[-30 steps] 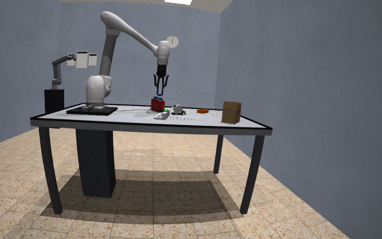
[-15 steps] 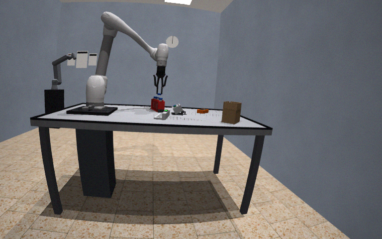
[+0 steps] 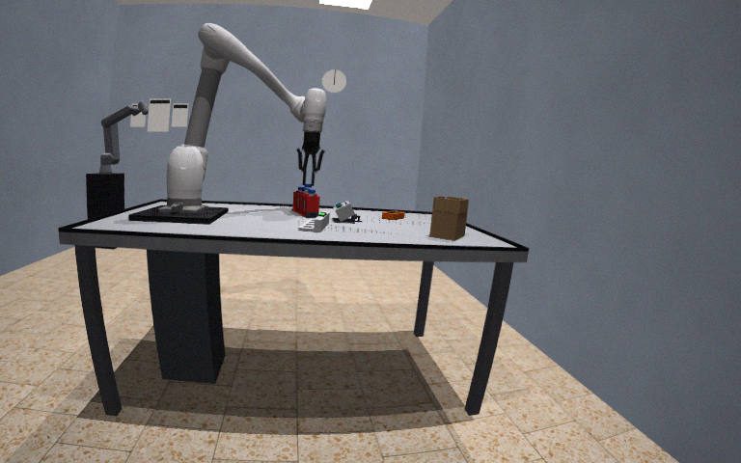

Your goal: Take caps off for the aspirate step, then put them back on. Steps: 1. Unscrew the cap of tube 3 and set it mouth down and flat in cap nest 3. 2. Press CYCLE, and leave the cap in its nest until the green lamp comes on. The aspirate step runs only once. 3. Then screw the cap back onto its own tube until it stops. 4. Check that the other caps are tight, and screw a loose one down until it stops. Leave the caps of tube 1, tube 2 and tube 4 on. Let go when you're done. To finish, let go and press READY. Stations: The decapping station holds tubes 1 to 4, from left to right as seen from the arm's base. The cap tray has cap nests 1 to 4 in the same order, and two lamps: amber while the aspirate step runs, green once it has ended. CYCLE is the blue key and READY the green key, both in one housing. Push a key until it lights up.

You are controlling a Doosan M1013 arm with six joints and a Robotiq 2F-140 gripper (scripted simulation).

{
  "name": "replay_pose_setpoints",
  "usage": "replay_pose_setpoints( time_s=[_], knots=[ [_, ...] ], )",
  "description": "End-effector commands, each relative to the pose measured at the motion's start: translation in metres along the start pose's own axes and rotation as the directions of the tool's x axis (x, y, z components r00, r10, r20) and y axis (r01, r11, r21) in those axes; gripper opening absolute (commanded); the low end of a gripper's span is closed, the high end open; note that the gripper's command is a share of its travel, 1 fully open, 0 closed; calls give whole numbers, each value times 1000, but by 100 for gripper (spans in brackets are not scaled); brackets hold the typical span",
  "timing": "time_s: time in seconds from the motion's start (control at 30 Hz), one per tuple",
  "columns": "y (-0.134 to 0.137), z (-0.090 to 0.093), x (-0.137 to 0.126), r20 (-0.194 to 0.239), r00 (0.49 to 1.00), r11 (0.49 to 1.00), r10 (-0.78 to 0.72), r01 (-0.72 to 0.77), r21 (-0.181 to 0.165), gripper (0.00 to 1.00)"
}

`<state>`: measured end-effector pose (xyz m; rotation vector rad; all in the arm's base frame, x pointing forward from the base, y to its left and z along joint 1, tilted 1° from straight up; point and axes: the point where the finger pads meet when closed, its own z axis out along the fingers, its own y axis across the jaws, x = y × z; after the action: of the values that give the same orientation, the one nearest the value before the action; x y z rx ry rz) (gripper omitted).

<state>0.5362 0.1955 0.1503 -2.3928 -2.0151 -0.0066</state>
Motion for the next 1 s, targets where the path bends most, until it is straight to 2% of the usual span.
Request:
replay_pose_setpoints(
  time_s=[0.0,0.97],
  knots=[
    [1,12,1,1,1000,1000,-1,1,-3,30],
    [2,10,0,-1,1000,1000,-2,2,-7,30]
  ],
)
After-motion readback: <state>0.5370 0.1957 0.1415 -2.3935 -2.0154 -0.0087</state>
